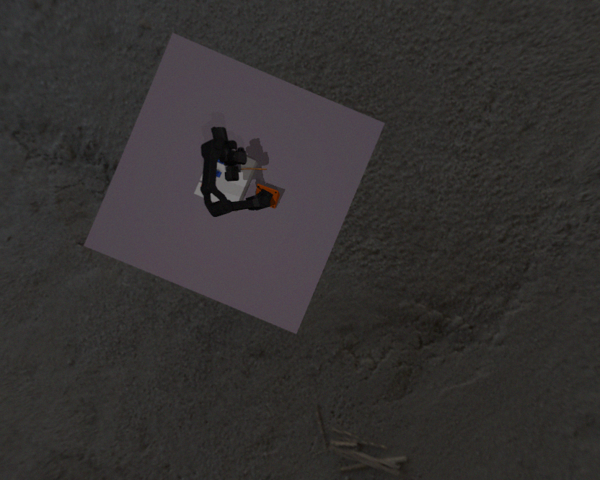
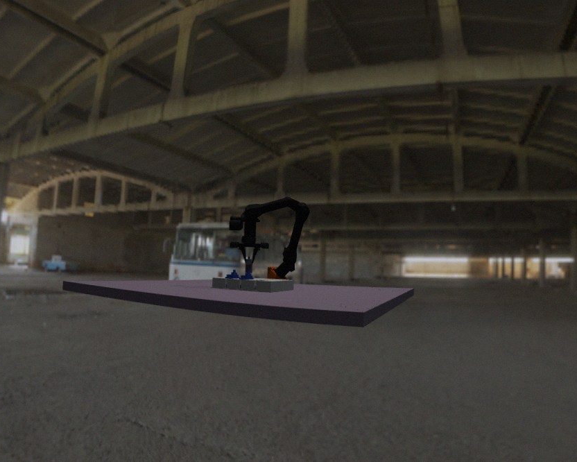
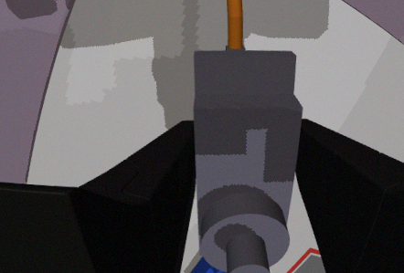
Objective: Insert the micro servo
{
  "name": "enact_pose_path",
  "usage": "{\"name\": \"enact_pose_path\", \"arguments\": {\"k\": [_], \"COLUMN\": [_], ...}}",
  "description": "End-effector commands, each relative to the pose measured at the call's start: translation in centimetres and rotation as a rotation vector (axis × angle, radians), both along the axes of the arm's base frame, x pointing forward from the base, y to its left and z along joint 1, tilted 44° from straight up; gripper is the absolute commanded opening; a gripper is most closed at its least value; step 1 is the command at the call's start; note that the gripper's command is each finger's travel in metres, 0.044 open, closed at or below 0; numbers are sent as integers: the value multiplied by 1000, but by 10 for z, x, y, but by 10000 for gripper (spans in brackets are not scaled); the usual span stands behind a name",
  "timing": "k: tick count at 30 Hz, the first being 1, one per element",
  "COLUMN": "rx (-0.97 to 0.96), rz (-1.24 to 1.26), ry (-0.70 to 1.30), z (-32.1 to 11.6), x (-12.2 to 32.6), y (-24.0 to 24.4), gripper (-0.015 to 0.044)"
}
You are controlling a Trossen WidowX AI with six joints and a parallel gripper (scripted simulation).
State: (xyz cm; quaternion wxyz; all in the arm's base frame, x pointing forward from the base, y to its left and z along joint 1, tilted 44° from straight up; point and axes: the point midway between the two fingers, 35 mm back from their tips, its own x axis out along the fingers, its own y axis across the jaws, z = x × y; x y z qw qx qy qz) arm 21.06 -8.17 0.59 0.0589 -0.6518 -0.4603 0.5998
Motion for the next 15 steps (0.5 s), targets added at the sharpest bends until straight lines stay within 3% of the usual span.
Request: {"name": "enact_pose_path", "arguments": {"k": [1,15], "rx": [-4,-2], "rz": [-5,-5], "ry": [-10,-10], "z": [0,18], "x": [19,29], "y": [0,21], "gripper": [0,0]}}
